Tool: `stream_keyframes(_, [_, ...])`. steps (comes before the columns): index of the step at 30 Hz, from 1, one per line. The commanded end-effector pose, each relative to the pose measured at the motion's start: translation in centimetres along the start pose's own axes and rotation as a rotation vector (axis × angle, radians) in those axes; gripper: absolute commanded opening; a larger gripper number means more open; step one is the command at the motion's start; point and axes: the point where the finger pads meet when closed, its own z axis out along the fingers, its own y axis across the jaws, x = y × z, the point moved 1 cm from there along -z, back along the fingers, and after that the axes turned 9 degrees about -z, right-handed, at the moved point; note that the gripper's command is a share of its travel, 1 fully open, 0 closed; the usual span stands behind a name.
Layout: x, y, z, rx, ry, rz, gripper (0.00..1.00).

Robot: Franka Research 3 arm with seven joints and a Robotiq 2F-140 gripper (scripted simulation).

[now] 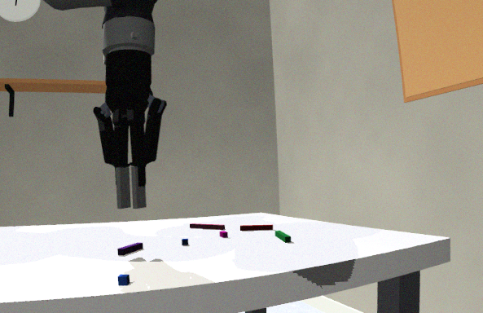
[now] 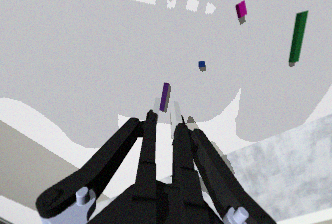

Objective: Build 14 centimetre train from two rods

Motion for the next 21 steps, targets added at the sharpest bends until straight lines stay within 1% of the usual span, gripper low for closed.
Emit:
stream_keyframes(1, [-0.36,-0.18,-1.52,0.01,-0.014,-0.028,0.23])
stream_keyframes(4, [-0.35,-0.17,-2.18,0.01,-0.014,-0.028,0.23])
stream_keyframes(8, [-0.35,-0.17,-2.37,0.01,-0.014,-0.028,0.23])
stream_keyframes(9, [-0.35,-0.17,-2.37,0.01,-0.014,-0.028,1.0])
stream_keyframes(21, [-0.35,-0.17,-2.37,0.01,-0.014,-0.028,1.0])
